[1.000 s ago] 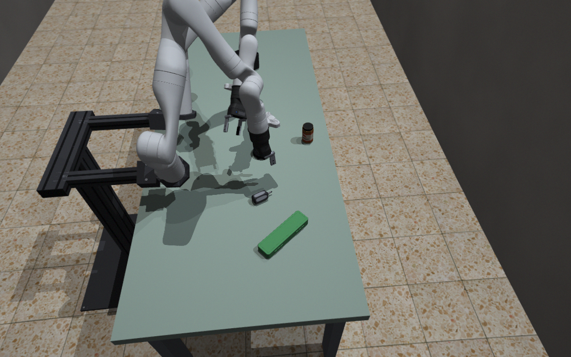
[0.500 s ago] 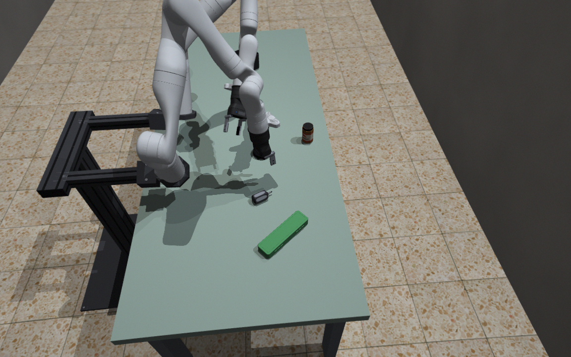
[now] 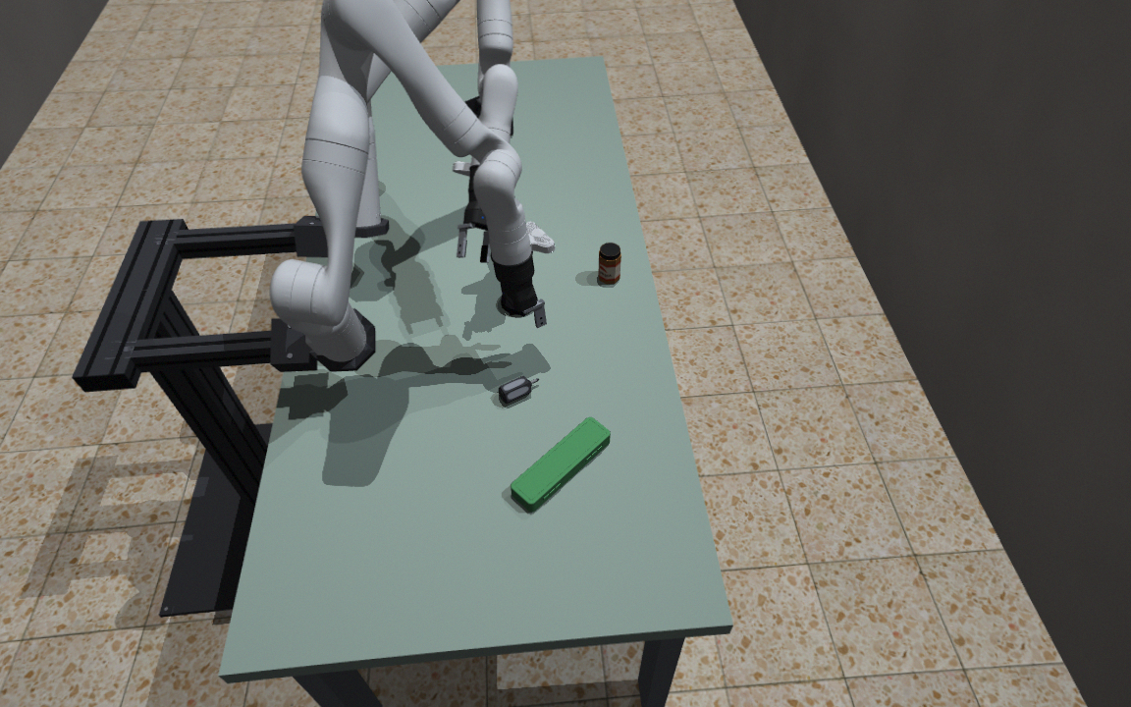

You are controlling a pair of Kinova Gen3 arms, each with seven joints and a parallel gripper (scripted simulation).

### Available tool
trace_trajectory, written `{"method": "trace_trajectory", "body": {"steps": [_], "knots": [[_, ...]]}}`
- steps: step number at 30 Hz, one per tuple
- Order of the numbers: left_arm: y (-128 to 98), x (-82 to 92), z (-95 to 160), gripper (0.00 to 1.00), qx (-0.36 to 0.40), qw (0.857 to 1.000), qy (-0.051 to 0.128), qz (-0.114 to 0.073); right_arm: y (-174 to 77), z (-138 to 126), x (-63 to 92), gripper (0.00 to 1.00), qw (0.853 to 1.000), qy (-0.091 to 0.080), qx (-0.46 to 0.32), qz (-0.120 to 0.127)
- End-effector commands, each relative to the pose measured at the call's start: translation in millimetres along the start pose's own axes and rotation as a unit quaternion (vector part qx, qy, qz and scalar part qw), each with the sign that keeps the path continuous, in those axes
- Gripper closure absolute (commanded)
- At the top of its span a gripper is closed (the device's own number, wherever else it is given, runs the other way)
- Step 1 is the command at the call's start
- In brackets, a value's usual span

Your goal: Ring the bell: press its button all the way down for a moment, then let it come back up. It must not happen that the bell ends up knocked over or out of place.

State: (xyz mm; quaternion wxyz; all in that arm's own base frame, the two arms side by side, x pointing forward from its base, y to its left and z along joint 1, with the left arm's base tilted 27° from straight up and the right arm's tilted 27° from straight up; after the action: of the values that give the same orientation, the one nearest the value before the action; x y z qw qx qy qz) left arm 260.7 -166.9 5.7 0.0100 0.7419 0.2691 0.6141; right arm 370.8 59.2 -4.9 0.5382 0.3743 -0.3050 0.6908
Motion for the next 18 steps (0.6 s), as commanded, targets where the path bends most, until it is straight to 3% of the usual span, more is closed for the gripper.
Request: {"method": "trace_trajectory", "body": {"steps": [1, 2, 4, 10, 18], "knots": [[-7, 14.5, 23, 0.00, 0.035, 0.999, 0.019, -0.003, 0, 0, 0.4, 0.00, 1.000, 0.000, 0.000, 0.001], [-11, 21.1, 32, 0.00, 0.050, 0.998, 0.027, -0.004, 0, 0, 0.4, 0.00, 1.000, 0.000, 0.000, 0.001], [-11, 21.1, 32, 0.00, 0.050, 0.998, 0.027, -0.004, 0, 0, 0.4, 0.00, 1.000, 0.000, 0.000, 0.001], [-49, 76.5, 97, 0.00, 0.167, 0.982, 0.088, -0.013, 0, 0, 0.4, 0.00, 1.000, 0.000, 0.000, 0.001], [-77, 110.3, 125, 0.00, 0.229, 0.966, 0.119, -0.018, 0, 0, 0.4, 0.00, 1.000, 0.000, 0.000, 0.001]]}}
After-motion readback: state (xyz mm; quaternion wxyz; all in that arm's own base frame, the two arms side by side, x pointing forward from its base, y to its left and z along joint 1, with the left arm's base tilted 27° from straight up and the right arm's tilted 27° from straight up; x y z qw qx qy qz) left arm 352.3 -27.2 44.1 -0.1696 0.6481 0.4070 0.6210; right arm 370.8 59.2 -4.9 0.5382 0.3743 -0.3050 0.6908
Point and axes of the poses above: on each arm, the point where the finger pads meet when closed, its own x axis back along the fingers, its own z axis across the jaws, y = z × x, the point moved 2 cm from there along x, back along the fingers, and after that the axes turned 14 degrees about -x, right-handed, at the moved point
